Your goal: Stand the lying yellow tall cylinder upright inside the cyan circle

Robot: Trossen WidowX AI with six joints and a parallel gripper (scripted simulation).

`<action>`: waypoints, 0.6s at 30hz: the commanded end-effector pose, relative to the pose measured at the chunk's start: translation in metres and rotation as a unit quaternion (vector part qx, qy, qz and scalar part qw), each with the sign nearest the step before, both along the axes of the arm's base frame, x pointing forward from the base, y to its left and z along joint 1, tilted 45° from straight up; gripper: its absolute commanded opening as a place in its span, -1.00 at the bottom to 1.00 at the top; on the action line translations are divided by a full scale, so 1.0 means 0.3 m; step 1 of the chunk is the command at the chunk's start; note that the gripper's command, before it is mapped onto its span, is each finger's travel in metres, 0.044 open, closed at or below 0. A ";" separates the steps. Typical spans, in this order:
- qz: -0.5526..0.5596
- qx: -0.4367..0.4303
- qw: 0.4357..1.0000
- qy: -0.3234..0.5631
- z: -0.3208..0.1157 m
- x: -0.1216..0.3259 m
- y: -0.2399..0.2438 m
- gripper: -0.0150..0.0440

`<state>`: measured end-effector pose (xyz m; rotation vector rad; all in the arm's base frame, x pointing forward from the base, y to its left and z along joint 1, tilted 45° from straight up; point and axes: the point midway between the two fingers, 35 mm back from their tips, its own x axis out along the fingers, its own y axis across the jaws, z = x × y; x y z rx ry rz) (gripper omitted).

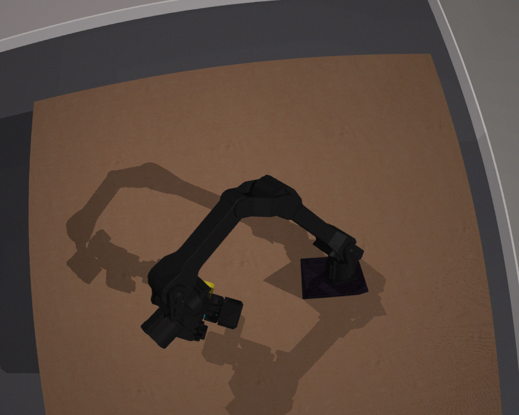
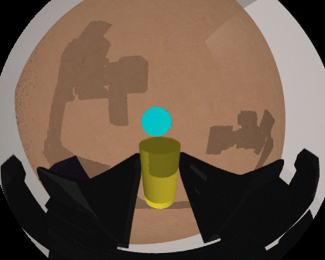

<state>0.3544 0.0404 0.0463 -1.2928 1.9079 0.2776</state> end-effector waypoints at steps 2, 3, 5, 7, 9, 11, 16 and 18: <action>0.002 0.013 1.000 0.003 -0.003 -0.001 0.006 -0.14; 0.000 0.016 1.000 0.004 -0.005 -0.002 0.004 -0.14; -0.003 0.024 1.000 0.004 -0.008 -0.004 0.002 -0.14; -0.005 0.031 1.000 0.004 -0.011 -0.006 -0.001 -0.14; -0.008 0.038 0.999 0.004 -0.015 -0.009 -0.003 -0.14; -0.011 0.045 0.999 0.004 -0.018 -0.011 -0.005 -0.14; -0.016 0.063 0.998 0.003 -0.026 -0.016 -0.010 -0.14; -0.019 0.071 0.997 0.003 -0.029 -0.018 -0.012 -0.14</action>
